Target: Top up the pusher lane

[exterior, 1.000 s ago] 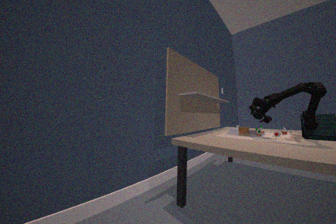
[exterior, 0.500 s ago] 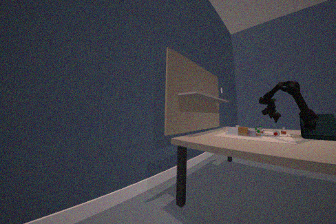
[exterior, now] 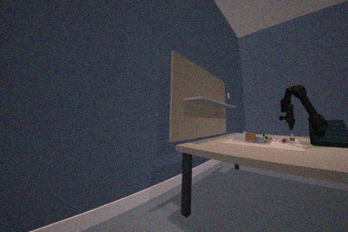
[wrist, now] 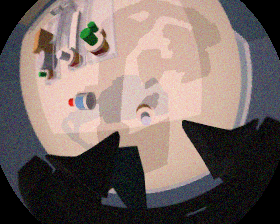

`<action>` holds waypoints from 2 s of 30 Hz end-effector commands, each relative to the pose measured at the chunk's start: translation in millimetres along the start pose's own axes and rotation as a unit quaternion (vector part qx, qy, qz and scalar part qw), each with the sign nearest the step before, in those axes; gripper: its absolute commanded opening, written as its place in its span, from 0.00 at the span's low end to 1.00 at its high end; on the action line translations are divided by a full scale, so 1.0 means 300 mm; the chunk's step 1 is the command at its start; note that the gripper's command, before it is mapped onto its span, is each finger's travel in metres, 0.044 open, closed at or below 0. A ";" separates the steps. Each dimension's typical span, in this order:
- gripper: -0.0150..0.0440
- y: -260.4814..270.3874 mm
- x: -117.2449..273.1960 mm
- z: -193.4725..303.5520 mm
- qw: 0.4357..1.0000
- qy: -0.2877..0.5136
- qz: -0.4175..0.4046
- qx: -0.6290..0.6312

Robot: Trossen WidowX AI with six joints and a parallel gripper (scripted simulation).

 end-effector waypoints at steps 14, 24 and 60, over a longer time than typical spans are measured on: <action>1.00 0.004 -0.162 0.016 1.000 0.005 -0.012 -0.006; 1.00 0.004 -0.207 0.015 1.000 0.005 -0.013 -0.006; 0.25 -0.007 -0.156 -0.005 1.000 0.005 -0.011 -0.006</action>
Point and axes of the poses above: the point midway between the two fingers, 35 mm back from their tips, its own x axis back along the fingers, its own y axis across the jaws, z = x × y, the point moved 6 cm from there along x, back along the fingers, and after that the axes turned 7 degrees about -x, right-handed, at the moved point
